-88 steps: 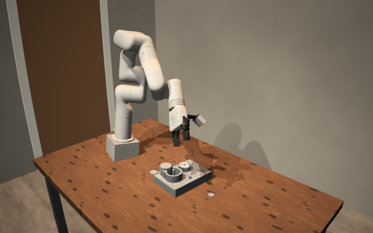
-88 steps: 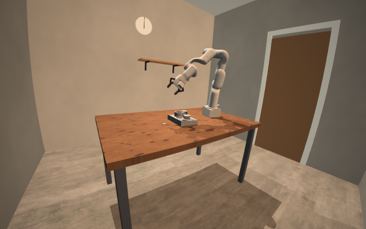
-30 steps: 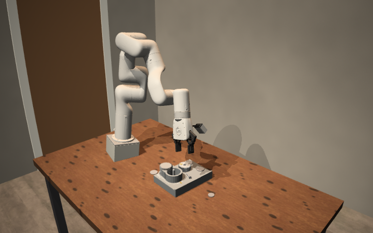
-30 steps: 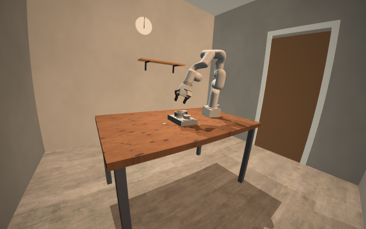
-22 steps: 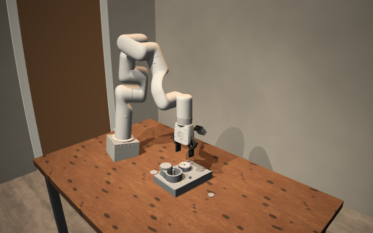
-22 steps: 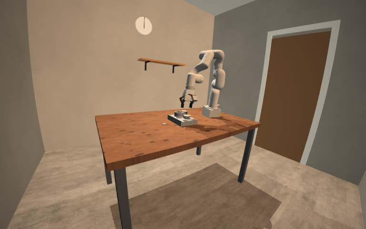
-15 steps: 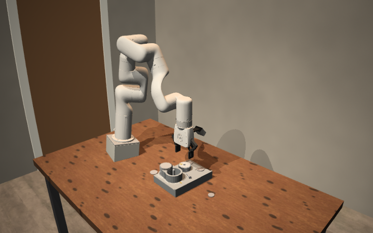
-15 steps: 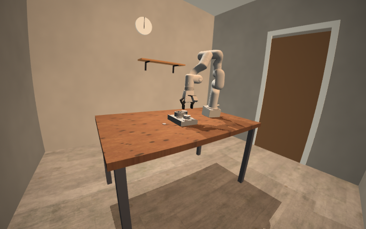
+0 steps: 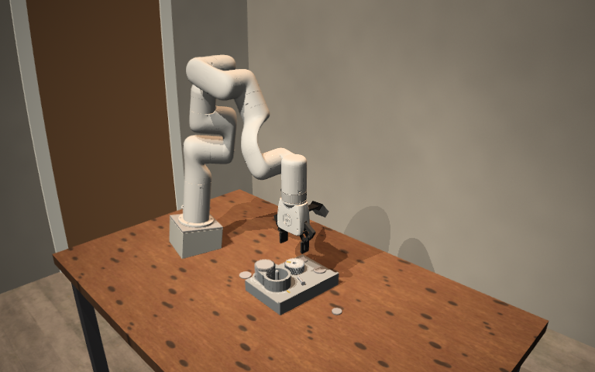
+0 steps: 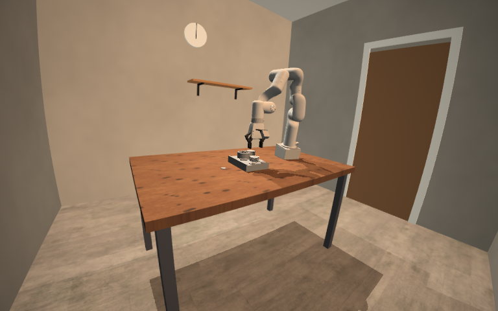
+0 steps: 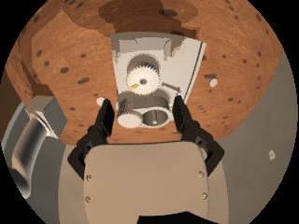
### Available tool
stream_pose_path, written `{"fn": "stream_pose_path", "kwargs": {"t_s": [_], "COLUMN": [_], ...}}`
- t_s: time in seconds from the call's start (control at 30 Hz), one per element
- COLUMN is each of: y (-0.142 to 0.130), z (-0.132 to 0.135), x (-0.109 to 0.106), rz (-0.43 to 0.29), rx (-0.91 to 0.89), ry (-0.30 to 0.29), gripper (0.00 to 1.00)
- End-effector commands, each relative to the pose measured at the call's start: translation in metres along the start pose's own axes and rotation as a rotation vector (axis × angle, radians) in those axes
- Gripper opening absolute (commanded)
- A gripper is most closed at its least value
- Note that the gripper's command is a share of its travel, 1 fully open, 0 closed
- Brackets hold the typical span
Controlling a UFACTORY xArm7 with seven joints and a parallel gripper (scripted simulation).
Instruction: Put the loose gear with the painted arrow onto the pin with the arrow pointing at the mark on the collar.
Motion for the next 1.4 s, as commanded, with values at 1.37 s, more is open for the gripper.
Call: {"fn": "stream_pose_path", "kwargs": {"t_s": [1.37], "y": [-0.0001], "z": [0.0012], "x": [-0.0009], "rz": [0.004], "rx": [1.832], "ry": [-0.002], "gripper": [0.93]}}
Point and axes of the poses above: the point where the finger pads meet when closed, its own x axis out along the fingers, its own z axis across the jaws, y = z × x, the point moved 3 cm from there along -x, back along the fingers, and after that the axes turned 15 degrees about x, right-handed, at the moved point
